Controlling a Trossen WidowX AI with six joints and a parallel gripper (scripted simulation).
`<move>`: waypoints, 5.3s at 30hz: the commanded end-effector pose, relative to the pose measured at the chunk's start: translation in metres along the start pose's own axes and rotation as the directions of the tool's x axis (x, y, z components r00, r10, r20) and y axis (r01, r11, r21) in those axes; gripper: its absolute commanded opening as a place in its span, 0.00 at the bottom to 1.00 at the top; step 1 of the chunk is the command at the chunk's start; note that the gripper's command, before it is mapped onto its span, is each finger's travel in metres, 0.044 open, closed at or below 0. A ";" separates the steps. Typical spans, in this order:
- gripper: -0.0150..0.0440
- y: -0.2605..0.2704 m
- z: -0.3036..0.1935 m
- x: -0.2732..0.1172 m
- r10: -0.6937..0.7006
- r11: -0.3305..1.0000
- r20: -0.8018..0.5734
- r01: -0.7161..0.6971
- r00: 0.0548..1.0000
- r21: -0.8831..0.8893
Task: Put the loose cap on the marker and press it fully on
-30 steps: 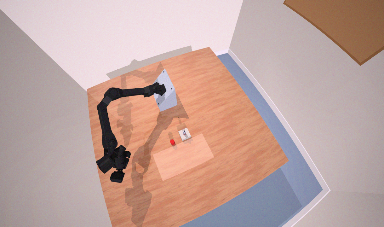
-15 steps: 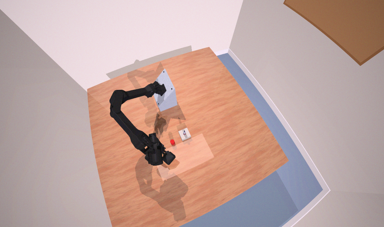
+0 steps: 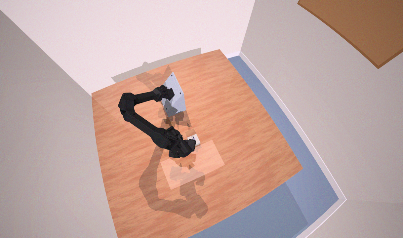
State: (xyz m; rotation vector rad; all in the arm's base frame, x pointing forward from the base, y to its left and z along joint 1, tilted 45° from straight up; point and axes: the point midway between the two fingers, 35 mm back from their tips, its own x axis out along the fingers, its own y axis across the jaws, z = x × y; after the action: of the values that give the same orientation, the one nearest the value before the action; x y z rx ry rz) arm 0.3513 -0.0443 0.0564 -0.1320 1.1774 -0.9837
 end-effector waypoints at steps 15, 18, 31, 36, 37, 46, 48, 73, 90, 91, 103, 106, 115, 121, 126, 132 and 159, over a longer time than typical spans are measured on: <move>0.67 -0.005 -0.004 0.051 -0.012 1.000 -0.005 0.012 1.000 -0.014; 0.67 -0.005 -0.004 0.055 -0.012 1.000 -0.006 0.012 1.000 -0.015; 0.67 -0.005 -0.004 0.075 -0.012 1.000 -0.006 0.012 1.000 -0.016; 0.67 -0.005 -0.004 0.083 -0.013 1.000 -0.006 0.013 1.000 -0.015; 0.67 -0.005 -0.004 0.085 -0.013 1.000 -0.006 0.013 1.000 -0.015; 0.67 -0.006 -0.005 0.099 -0.014 1.000 -0.004 0.014 1.000 -0.015; 0.67 -0.006 -0.005 0.101 -0.014 1.000 -0.004 0.014 1.000 -0.015; 0.25 -0.004 -0.004 0.077 -0.012 1.000 -0.005 0.012 1.000 -0.014; 0.25 0.003 -0.010 0.037 -0.008 1.000 -0.007 0.008 1.000 -0.015; 0.25 0.006 -0.012 0.035 -0.006 1.000 -0.008 0.006 1.000 -0.015; 0.25 0.038 -0.040 0.011 0.003 1.000 -0.014 -0.003 1.000 -0.016; 0.25 0.044 -0.047 0.006 0.003 1.000 -0.014 -0.003 1.000 -0.016; 0.25 0.063 -0.071 -0.012 -0.003 1.000 -0.012 0.003 1.000 -0.015; 0.25 0.067 -0.078 -0.015 -0.006 1.000 -0.010 0.006 1.000 -0.015; 0.25 0.067 -0.078 -0.010 -0.006 1.000 -0.010 0.006 1.000 -0.014; 0.25 0.067 -0.077 -0.003 -0.006 1.000 -0.010 0.006 1.000 -0.015; 0.25 0.066 -0.078 0.040 -0.008 1.000 -0.008 0.008 1.000 -0.014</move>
State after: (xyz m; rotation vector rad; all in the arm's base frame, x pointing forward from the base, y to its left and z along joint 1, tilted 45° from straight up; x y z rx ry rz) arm 0.3294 0.0020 -0.0382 -0.1360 1.1894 -0.9816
